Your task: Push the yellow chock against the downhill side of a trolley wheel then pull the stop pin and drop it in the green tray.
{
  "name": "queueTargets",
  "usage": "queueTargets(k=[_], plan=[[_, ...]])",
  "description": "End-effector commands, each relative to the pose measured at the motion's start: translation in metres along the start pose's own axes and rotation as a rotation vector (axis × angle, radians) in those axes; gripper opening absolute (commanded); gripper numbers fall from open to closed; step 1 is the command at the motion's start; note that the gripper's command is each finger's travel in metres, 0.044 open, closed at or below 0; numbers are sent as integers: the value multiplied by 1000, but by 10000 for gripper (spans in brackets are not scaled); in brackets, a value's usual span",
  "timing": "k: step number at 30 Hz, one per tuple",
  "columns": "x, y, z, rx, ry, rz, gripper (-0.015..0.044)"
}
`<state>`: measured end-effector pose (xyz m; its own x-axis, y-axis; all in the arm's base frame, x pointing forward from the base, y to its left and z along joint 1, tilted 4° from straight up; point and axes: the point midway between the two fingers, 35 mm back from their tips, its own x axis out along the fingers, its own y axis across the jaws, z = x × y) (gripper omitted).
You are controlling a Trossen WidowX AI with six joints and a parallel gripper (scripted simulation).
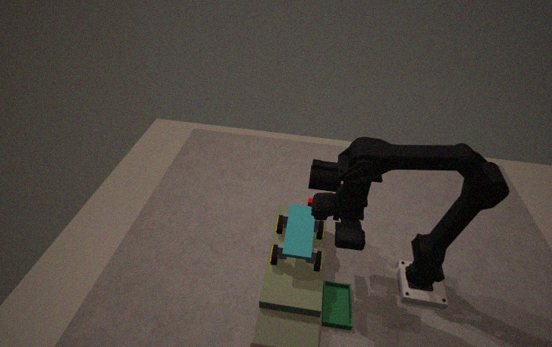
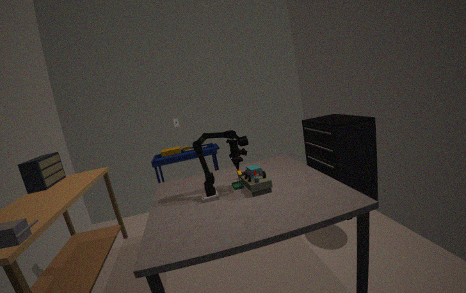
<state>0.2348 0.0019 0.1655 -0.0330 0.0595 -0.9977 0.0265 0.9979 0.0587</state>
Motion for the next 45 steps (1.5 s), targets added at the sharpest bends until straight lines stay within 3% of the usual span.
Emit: queueTargets(k=[1,33,45], plan=[[1,17,3,1,-1,6,0],[8,128,21,0,-3,15,0],[8,134,23,1,-3,-93,0]])
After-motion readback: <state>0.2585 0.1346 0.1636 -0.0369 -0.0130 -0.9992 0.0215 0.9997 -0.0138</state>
